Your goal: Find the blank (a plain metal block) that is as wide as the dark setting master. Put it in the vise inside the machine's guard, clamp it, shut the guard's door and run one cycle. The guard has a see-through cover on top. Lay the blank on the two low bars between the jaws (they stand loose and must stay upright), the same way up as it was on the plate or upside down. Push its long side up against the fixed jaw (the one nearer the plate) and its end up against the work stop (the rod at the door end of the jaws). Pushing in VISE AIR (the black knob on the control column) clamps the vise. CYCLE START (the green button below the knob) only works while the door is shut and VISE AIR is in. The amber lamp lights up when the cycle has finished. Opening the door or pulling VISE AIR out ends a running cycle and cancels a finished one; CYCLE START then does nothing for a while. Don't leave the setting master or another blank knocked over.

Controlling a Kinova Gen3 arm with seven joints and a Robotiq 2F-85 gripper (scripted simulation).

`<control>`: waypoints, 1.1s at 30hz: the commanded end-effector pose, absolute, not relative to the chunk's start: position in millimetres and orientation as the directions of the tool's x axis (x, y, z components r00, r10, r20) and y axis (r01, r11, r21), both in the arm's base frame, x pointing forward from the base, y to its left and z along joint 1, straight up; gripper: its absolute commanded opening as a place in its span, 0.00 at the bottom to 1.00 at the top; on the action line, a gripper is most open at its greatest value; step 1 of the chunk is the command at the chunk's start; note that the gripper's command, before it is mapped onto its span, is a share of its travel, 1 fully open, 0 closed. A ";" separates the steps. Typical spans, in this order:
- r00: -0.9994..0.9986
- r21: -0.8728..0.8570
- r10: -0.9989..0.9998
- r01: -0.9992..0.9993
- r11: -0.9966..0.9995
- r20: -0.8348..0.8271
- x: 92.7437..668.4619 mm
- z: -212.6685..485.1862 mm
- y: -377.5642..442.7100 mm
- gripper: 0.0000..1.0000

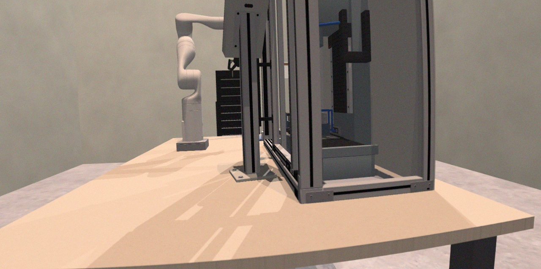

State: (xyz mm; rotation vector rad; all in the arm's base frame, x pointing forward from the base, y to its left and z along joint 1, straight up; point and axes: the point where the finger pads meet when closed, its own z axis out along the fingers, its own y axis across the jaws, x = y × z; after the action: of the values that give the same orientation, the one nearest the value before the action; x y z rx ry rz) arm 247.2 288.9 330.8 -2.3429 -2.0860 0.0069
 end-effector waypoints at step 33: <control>0.103 0.001 0.995 0.995 -0.103 0.005 259.9 237.2 264.8 1.00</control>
State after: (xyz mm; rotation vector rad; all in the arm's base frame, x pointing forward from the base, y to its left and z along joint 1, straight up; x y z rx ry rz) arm 256.7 265.5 239.4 -2.3312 -2.0974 0.0018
